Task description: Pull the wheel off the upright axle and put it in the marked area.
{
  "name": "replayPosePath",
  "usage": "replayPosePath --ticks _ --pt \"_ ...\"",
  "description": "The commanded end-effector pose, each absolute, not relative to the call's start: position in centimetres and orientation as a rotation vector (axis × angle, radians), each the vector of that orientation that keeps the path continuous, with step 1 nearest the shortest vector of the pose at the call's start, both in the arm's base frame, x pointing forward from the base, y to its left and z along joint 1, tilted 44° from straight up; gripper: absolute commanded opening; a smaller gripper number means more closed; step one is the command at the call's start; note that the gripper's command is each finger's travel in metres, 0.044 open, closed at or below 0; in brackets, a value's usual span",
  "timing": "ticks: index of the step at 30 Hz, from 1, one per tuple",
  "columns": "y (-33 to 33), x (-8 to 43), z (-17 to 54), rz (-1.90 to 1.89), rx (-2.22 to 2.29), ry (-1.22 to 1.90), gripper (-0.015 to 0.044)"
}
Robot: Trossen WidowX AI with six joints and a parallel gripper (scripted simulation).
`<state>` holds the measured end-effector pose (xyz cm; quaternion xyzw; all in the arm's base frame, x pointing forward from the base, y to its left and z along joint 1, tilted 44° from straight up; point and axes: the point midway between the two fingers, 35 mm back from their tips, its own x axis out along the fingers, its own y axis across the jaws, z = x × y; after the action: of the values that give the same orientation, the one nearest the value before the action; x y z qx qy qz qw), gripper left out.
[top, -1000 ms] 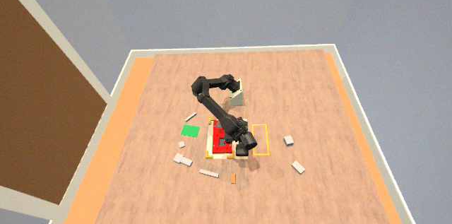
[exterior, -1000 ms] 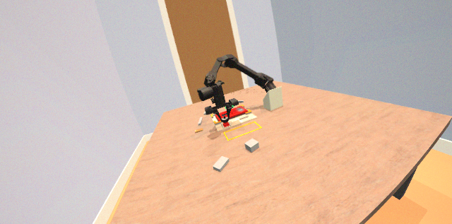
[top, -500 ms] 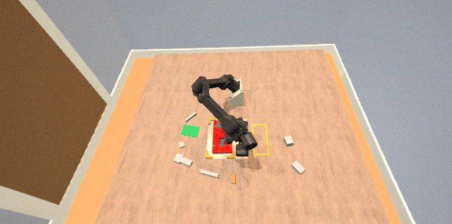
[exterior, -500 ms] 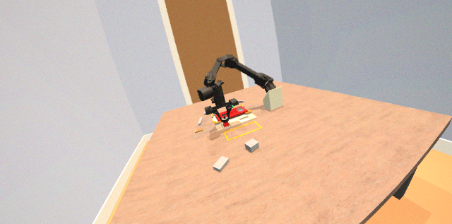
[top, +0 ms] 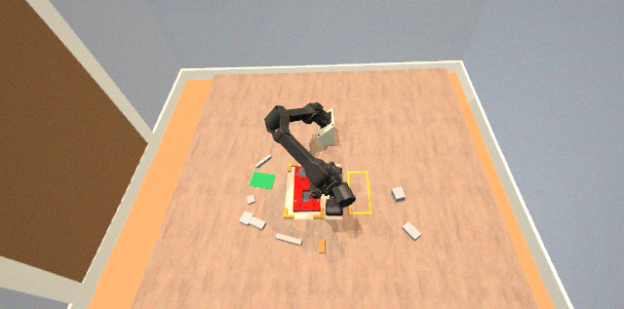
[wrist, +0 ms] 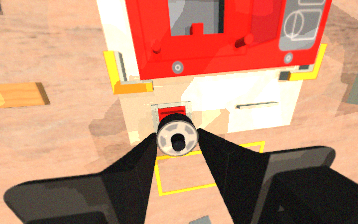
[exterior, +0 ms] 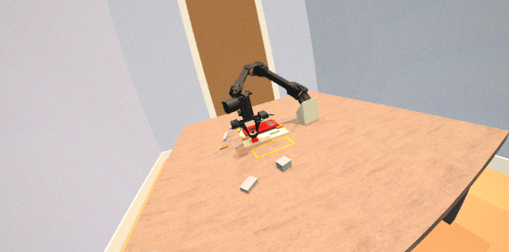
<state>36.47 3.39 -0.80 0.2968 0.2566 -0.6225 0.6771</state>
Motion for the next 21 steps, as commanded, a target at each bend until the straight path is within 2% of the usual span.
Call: replayPosePath --ticks 1,21 --pt "4.61 36.24 0.15 -1.377 0.663 0.585 0.0000" --pt "5.07 36.16 0.63 -1.374 0.662 0.585 0.0000"
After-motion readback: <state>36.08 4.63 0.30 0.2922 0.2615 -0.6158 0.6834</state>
